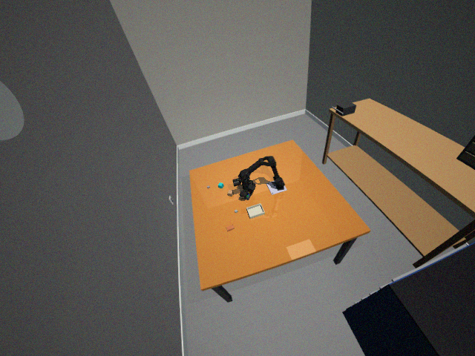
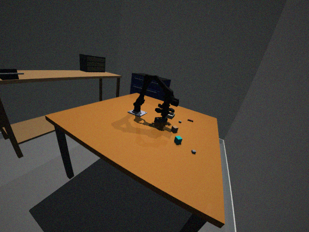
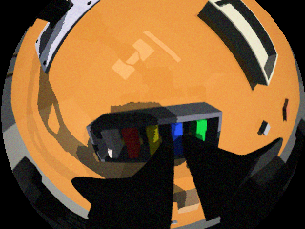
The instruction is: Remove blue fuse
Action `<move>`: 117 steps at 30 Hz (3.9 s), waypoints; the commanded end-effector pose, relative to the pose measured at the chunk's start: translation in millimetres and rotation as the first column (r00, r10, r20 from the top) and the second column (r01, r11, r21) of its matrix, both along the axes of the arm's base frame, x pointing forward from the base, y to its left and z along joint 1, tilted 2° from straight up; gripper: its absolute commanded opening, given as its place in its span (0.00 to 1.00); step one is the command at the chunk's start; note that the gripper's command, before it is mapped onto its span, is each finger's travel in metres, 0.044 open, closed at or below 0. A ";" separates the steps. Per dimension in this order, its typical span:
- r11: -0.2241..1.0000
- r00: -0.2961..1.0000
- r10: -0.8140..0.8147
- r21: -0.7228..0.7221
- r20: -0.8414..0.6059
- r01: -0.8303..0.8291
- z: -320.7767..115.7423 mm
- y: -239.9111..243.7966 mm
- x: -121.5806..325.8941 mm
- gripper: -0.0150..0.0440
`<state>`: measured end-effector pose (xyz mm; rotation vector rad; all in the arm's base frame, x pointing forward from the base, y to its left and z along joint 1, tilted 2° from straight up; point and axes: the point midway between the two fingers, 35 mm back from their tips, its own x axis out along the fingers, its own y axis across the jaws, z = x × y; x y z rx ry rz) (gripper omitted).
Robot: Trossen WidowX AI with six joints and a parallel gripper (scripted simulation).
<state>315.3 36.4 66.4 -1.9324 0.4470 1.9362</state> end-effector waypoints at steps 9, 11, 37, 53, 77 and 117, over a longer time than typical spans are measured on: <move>1.000 1.000 -0.001 0.001 0.000 0.001 5.5 -0.1 0.2 0.25; 1.000 1.000 -0.001 0.001 0.000 0.001 6.5 -0.2 0.3 0.25; 1.000 1.000 -0.002 0.003 -0.001 0.002 19.3 -0.5 0.4 0.25; 1.000 1.000 -0.003 0.004 -0.001 0.003 27.3 -0.7 0.2 0.25; 1.000 1.000 -0.004 0.005 -0.001 0.004 39.8 -1.0 -0.3 0.25; 1.000 1.000 -0.004 0.015 -0.002 0.004 67.0 129.9 -20.8 0.25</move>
